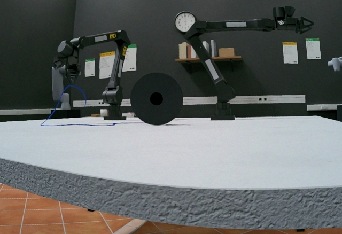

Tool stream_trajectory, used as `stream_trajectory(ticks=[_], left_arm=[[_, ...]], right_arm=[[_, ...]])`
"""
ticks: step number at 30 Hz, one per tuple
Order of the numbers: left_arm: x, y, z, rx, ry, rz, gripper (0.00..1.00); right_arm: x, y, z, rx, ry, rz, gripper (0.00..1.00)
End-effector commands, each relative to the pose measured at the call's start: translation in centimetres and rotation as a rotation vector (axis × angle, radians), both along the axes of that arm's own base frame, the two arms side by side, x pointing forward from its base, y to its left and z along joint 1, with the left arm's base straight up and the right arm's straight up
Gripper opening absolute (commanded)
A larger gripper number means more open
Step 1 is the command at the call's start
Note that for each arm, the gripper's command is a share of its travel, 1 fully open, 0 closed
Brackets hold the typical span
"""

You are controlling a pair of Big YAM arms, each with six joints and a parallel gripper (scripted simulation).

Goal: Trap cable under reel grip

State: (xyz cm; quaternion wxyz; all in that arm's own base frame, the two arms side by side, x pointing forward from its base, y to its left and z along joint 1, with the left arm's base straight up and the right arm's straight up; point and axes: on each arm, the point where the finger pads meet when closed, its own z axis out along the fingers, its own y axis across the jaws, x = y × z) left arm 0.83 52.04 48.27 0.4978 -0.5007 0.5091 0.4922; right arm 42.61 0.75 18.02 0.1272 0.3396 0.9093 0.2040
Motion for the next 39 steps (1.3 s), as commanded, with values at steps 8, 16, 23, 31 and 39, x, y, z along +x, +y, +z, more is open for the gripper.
stream_trajectory(ticks=[8,16,23,31,39], left_arm=[[-0.7,-0.3,1.9,0.042,-0.01,0.011,1.0],[-0.7,-0.3,1.9,0.042,-0.01,0.011,1.0],[-0.7,-0.3,1.9,0.042,-0.01,0.011,1.0],[-0.7,-0.3,1.9,0.042,-0.01,0.011,1.0],[-0.7,-0.3,1.9,0.042,-0.01,0.011,1.0]], right_arm=[[0.7,0.1,5.3,0.122,-0.107,-0.317,0.0],[1.9,0.4,9.0,0.192,-0.183,-0.447,0.0],[1.0,0.5,6.7,0.203,-0.14,-0.496,0.0],[1.4,0.5,7.0,0.208,-0.153,-0.499,0.0],[1.6,0.4,7.9,0.209,-0.177,-0.491,0.0]])
